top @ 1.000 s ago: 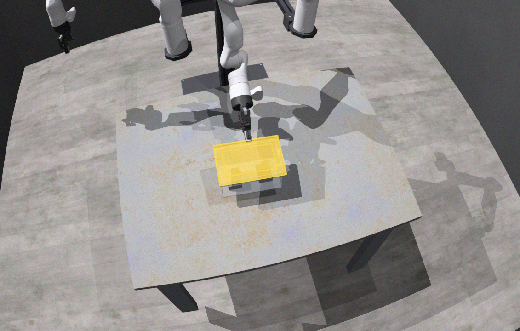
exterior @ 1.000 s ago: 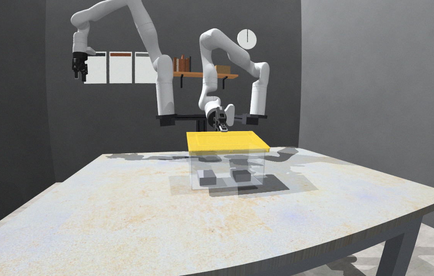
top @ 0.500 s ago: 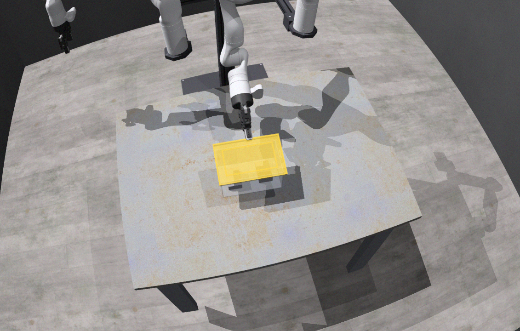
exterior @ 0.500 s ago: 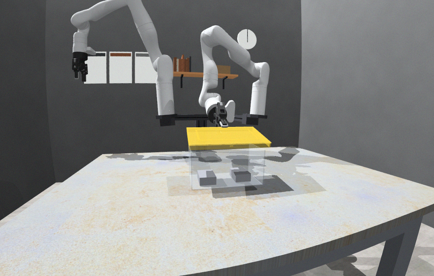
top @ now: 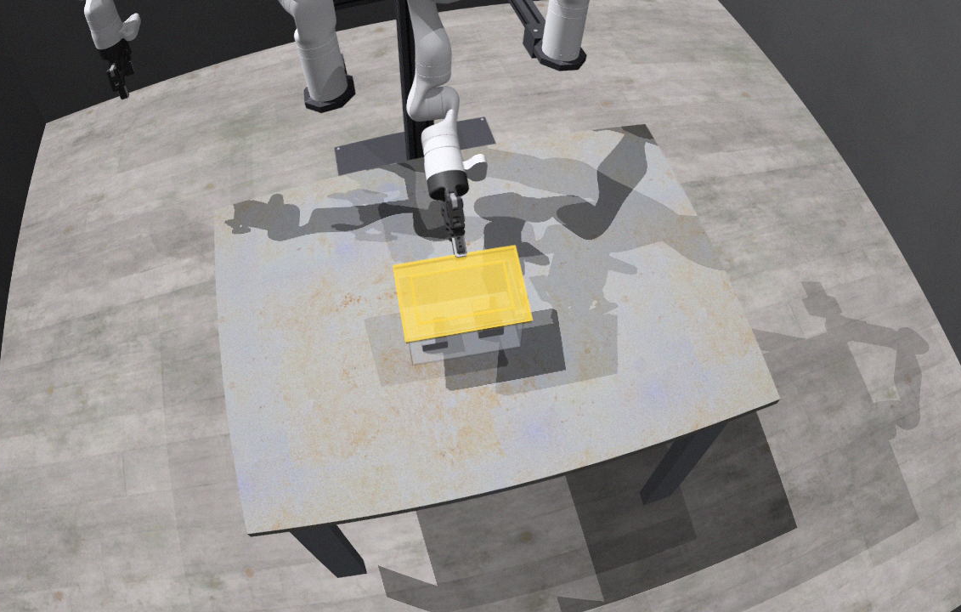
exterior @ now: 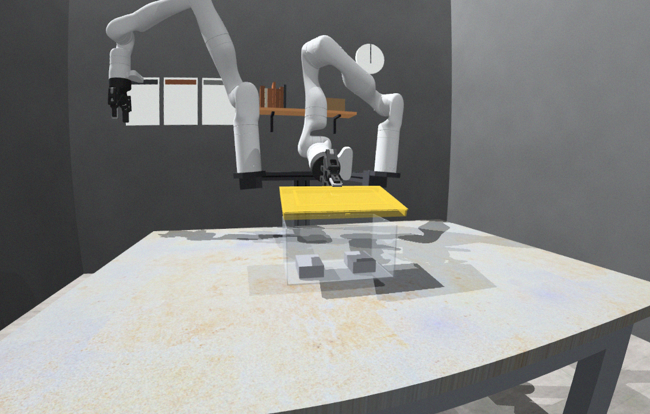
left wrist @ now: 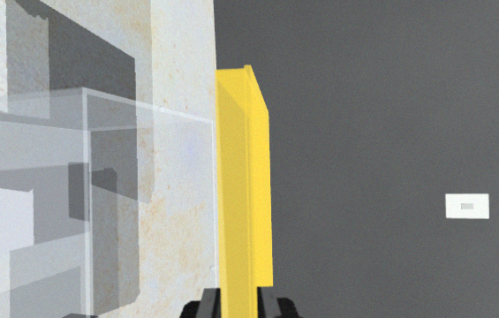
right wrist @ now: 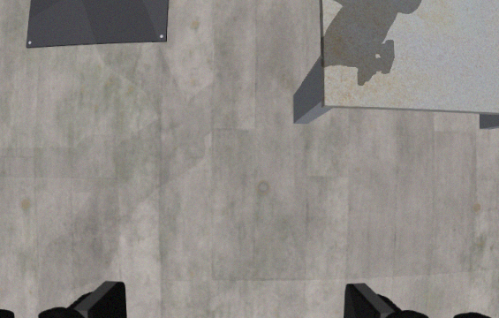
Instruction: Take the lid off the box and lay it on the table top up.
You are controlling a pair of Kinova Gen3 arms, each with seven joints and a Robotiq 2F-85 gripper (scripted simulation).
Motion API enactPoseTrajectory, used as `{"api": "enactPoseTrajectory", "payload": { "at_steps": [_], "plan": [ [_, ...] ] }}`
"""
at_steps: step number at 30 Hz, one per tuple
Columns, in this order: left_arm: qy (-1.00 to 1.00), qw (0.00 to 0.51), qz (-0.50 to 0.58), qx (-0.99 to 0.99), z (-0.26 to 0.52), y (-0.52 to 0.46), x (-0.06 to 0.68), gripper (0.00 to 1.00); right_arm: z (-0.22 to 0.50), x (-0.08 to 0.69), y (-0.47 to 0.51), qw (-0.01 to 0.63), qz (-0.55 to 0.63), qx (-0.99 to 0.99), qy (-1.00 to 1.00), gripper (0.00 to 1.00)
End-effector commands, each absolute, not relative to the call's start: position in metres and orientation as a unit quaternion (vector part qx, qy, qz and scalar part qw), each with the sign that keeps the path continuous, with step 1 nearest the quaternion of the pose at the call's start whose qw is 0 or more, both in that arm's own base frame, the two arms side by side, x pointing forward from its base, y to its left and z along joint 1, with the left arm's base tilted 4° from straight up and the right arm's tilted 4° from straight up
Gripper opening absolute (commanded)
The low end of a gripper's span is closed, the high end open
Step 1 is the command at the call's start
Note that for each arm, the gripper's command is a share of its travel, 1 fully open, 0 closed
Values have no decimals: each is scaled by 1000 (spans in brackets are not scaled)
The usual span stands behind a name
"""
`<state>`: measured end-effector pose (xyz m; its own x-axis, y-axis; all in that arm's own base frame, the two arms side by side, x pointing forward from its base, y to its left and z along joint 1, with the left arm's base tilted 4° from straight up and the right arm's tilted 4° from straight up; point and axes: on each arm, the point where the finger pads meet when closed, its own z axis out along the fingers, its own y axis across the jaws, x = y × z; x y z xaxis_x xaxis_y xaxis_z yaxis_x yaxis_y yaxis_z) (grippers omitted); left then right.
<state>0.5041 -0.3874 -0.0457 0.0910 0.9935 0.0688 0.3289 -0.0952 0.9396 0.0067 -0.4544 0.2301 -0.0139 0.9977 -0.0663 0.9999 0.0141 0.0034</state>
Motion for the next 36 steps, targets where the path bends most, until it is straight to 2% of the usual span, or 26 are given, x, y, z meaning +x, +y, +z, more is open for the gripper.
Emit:
{"api": "enactPoseTrajectory", "payload": {
  "at_steps": [1,36],
  "plan": [
    [536,407,409,616,-45,-388,505,233,231,7,-455,26,-23,702,712,1000],
    [536,407,409,616,-42,-354,505,233,231,7,-455,26,-23,702,712,1000]
  ]
}}
